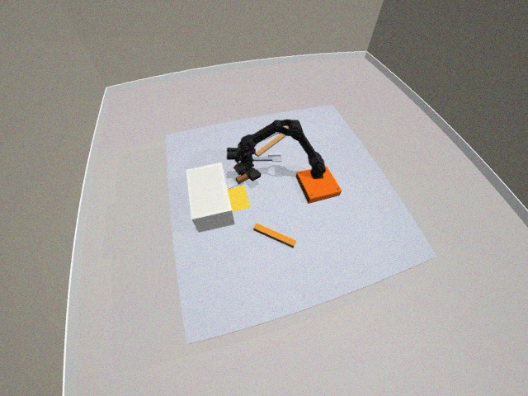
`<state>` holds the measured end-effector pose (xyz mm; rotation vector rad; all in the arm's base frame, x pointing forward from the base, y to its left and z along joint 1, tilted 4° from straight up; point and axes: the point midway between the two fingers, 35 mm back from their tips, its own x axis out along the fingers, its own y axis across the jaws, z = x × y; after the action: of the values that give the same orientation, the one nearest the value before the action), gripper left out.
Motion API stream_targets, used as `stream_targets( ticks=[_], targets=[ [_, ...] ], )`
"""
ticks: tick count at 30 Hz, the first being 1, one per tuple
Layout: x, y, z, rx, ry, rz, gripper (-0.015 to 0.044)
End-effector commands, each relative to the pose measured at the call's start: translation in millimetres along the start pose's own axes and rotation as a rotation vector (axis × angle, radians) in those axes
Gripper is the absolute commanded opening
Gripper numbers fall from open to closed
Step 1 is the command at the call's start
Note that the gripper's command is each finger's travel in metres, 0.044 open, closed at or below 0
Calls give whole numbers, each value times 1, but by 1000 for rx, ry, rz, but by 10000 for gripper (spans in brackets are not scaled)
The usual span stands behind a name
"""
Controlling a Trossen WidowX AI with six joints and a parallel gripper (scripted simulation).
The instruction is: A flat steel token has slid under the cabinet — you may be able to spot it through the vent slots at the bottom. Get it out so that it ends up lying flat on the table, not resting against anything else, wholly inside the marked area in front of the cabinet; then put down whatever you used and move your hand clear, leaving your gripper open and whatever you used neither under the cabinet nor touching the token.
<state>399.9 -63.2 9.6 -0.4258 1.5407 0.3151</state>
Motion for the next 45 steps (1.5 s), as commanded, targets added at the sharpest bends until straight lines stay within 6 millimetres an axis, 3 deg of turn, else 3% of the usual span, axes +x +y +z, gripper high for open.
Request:
stream_targets(
  ticks=[1,22,45],
  targets=[
    [0,0,6,0,0,-3,0],
    [0,0,24,0,-2,-3,0],
    [0,25,25,0,-2,-1,0]
  ],
)
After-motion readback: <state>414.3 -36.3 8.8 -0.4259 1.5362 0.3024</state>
